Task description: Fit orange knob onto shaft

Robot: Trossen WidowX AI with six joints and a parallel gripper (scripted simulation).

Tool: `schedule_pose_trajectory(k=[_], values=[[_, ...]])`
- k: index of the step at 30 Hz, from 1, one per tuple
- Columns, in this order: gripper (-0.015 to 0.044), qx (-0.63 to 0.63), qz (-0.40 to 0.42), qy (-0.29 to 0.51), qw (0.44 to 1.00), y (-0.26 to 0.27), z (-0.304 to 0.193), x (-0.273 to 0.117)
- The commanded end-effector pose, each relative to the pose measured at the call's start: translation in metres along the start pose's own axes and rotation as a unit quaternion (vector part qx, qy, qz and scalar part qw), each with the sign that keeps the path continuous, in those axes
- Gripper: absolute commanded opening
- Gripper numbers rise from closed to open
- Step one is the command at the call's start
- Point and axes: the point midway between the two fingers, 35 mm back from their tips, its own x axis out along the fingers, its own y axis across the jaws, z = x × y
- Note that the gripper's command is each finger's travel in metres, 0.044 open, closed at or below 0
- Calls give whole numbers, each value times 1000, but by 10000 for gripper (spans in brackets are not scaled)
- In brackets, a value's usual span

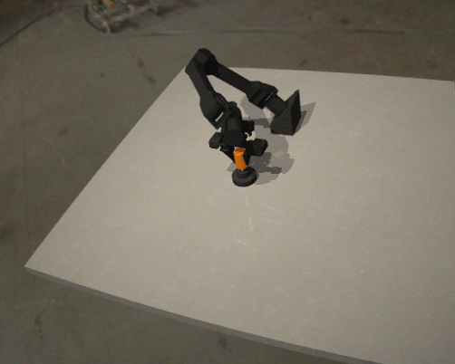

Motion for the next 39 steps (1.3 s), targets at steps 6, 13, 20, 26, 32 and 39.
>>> schedule_pose_trajectory(k=[6,13,20,26,32,39], values=[[0,-15,2,0,1000,2,0,-4],[0,-107,2,0,994,0,-2,-4],[0,-107,2,0,994,-1,-3,0],[0,-107,2,0,994,-1,-3,0],[0,-107,2,0,994,0,-2,-4],[0,-15,2,0,1000,1,0,-4]])
